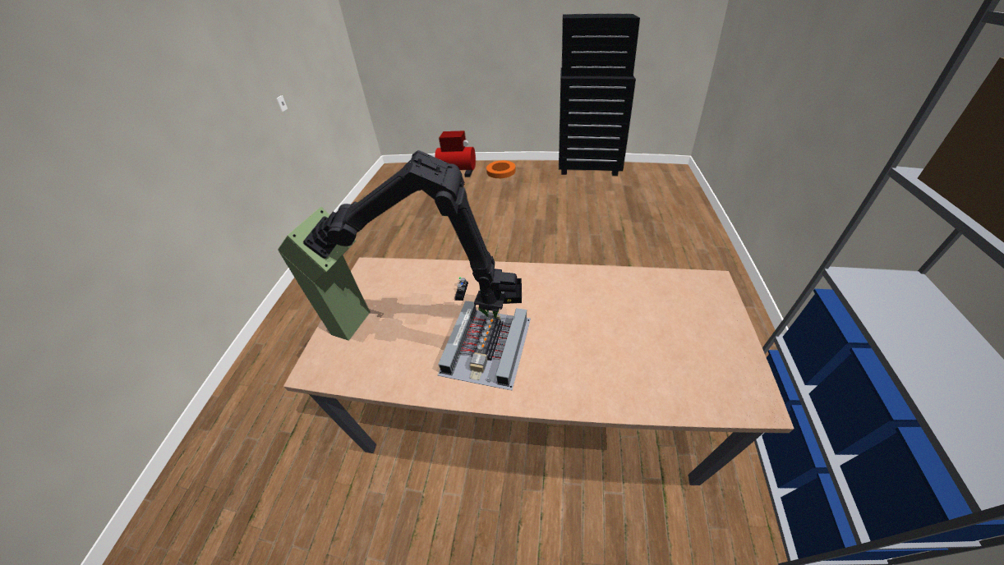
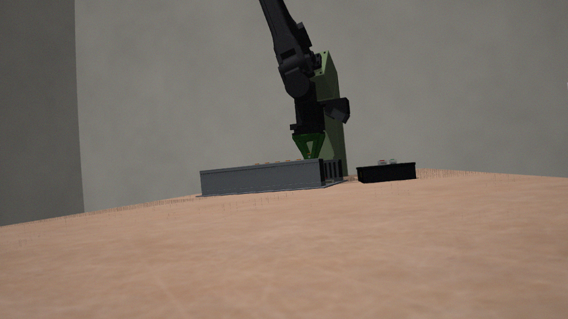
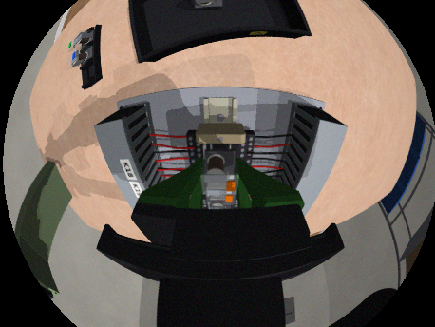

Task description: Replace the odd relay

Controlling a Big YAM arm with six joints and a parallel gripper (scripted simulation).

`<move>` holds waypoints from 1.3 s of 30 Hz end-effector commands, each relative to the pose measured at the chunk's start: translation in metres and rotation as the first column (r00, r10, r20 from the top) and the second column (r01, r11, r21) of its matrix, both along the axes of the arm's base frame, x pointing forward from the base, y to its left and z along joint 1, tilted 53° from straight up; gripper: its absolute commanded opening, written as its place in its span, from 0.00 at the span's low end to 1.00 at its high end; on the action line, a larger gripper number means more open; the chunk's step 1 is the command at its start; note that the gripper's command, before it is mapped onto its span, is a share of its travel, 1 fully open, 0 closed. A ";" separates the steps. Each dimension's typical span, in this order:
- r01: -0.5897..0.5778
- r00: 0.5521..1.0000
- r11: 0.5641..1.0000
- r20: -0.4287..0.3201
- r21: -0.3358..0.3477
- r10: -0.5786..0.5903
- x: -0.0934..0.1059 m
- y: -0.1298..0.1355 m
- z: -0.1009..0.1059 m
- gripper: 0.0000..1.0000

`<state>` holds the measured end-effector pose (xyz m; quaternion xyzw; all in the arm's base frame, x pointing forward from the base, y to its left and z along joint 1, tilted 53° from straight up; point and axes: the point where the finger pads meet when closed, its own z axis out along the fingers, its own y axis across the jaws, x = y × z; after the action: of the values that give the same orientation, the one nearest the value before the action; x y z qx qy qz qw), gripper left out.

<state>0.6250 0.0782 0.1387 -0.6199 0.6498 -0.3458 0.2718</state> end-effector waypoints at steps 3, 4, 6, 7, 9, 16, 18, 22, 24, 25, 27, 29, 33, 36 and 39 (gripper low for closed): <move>-0.012 0.999 1.000 0.032 0.008 0.012 0.003 0.008 0.022 0.00; -0.012 0.999 1.000 0.032 0.008 0.012 0.003 0.008 0.022 0.00; -0.012 0.999 1.000 0.032 0.008 0.012 0.003 0.008 0.022 0.00; -0.012 0.999 1.000 0.032 0.007 0.012 0.003 0.008 0.022 0.00; -0.012 0.999 1.000 0.032 0.007 0.012 0.003 0.008 0.022 0.00; -0.011 0.999 1.000 0.031 0.007 0.011 0.004 0.007 0.021 0.00; -0.011 0.999 1.000 0.031 0.007 0.011 0.004 0.007 0.021 0.00; -0.011 0.999 1.000 0.030 0.006 0.011 0.004 0.007 0.020 0.00; -0.011 1.000 1.000 0.029 0.006 0.011 0.003 0.007 0.020 0.00; -0.011 1.000 1.000 0.028 0.006 0.011 0.003 0.007 0.019 0.00; -0.011 1.000 1.000 0.027 0.006 0.011 0.003 0.006 0.019 0.00; -0.011 1.000 1.000 0.027 0.006 0.011 0.003 0.006 0.018 0.00; -0.011 1.000 1.000 0.026 0.005 0.010 0.002 0.006 0.018 0.00; -0.011 1.000 1.000 0.025 0.005 0.010 0.002 0.006 0.018 0.00; -0.011 1.000 1.000 0.025 0.005 0.010 0.002 0.006 0.018 0.00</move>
<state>0.6264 0.0785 0.1408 -0.6193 0.6495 -0.3465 0.2729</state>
